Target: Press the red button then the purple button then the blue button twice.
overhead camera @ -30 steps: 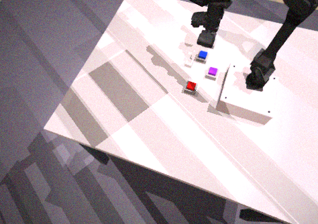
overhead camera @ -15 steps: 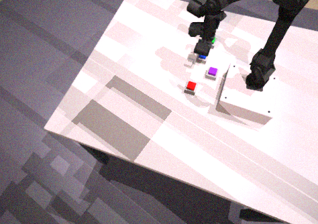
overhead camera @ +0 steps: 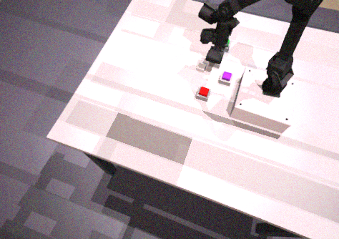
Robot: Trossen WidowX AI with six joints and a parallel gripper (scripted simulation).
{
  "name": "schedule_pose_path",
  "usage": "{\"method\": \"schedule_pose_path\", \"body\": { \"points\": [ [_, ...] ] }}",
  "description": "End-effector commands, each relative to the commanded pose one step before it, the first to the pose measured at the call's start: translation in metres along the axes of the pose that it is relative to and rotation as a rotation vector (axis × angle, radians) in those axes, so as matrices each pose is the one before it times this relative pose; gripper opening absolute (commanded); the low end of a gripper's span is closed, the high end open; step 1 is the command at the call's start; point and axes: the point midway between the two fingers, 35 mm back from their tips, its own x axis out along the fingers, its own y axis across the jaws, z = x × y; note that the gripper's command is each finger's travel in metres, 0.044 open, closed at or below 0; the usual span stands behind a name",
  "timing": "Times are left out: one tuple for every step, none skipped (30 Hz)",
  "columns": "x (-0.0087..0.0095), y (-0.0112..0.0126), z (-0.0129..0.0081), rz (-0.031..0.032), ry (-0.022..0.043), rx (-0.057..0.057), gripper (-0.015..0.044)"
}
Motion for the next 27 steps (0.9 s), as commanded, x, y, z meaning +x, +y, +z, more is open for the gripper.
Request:
{"method": "schedule_pose_path", "body": {
  "points": [
    [0.00903, -0.00003, -0.00306, -0.00260, 0.00916, -0.0042, 0.0020],
    [0.00078, 0.00002, -0.00005, 0.00000, 0.00001, 0.0000, 0.0020],
    [0.00026, 0.00001, -0.00002, 0.00000, 0.00000, 0.0000, 0.0020],
    [0.00000, 0.00000, 0.00000, 0.00000, 0.00000, 0.0000, 0.0020],
    [0.00000, 0.00000, 0.00000, 0.00000, 0.00000, 0.0000, 0.0020],
    [0.00000, 0.00000, 0.00000, 0.00000, 0.00000, 0.0000, 0.0020],
    [0.00000, 0.00000, 0.00000, 0.00000, 0.00000, 0.0000, 0.0020],
    [0.00000, 0.00000, 0.00000, 0.00000, 0.00000, 0.0000, 0.0020],
    [0.00000, 0.00000, 0.00000, 0.00000, 0.00000, 0.0000, 0.0020],
    [0.00000, 0.00000, 0.00000, 0.00000, 0.00000, 0.0000, 0.0020],
    [0.00000, 0.00000, 0.00000, 0.00000, 0.00000, 0.0000, 0.0020],
    [0.00000, 0.00000, 0.00000, 0.00000, 0.00000, 0.0000, 0.0020],
    [0.00000, 0.00000, 0.00000, 0.00000, 0.00000, 0.0000, 0.0020],
    [0.00000, 0.00000, 0.00000, 0.00000, 0.00000, 0.0000, 0.0020],
    [0.00000, 0.00000, 0.00000, 0.00000, 0.00000, 0.0000, 0.0020],
    [0.00000, 0.00000, 0.00000, 0.00000, 0.00000, 0.0000, 0.0020],
    [0.00000, 0.00000, 0.00000, 0.00000, 0.00000, 0.0000, 0.0020],
    [0.00000, 0.00000, 0.00000, 0.00000, 0.00000, 0.0000, 0.0020],
    [0.00000, 0.00000, 0.00000, 0.00000, 0.00000, 0.0000, 0.0020],
    [0.00000, 0.00000, 0.00000, 0.00000, 0.00000, 0.0000, 0.0020],
    [0.00000, 0.00000, 0.00000, 0.00000, 0.00000, 0.0000, 0.0020],
    [0.00000, 0.00000, 0.00000, 0.00000, 0.00000, 0.0000, 0.0020],
    [0.00000, 0.00000, 0.00000, 0.00000, 0.00000, 0.0000, 0.0020],
    [0.00000, 0.00000, 0.00000, 0.00000, 0.00000, 0.0000, 0.0020],
    [0.00000, 0.00000, 0.00000, 0.00000, 0.00000, 0.0000, 0.0020],
    [0.00000, 0.00000, 0.00000, 0.00000, 0.00000, 0.0000, 0.0020],
    [-0.00373, 0.00021, 0.00222, 0.00285, -0.00728, 0.0039, 0.0020]
  ]
}}
